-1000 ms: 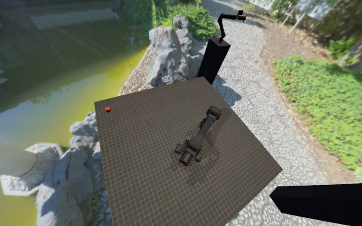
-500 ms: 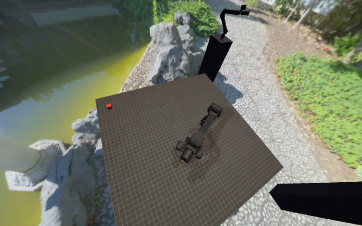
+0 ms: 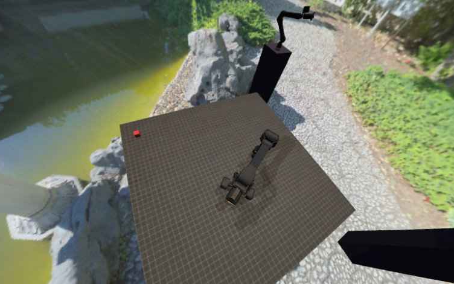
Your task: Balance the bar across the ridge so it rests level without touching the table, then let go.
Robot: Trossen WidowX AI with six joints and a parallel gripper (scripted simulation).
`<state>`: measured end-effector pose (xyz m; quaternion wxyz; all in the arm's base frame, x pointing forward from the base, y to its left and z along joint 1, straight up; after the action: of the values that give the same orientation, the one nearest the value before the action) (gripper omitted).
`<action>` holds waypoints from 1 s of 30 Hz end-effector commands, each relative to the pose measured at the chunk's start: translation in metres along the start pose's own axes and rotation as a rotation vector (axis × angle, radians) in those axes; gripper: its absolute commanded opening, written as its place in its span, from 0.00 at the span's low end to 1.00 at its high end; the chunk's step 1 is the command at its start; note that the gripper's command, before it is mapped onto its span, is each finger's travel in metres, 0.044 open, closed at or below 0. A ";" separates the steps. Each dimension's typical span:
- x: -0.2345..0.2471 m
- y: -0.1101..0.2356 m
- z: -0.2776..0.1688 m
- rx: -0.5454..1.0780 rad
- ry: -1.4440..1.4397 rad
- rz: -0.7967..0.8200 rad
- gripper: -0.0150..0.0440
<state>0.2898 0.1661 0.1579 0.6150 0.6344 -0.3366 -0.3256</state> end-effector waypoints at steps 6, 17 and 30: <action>0.000 -0.003 0.000 -0.002 -0.005 0.001 0.25; 0.000 -0.001 0.000 -0.002 -0.005 0.001 0.25; 0.000 0.000 0.000 0.001 0.000 0.000 0.25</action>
<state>0.2901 0.1663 0.1579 0.6147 0.6347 -0.3369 -0.3254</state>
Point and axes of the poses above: the point midway between the two fingers, 35 mm back from their tips, its own y axis back along the fingers, its own x axis across the jaws, z = x × y, the point moved 6 cm from there along y, back along the fingers, and after that the axes turned 8 degrees about -y, right-handed, at the moved point
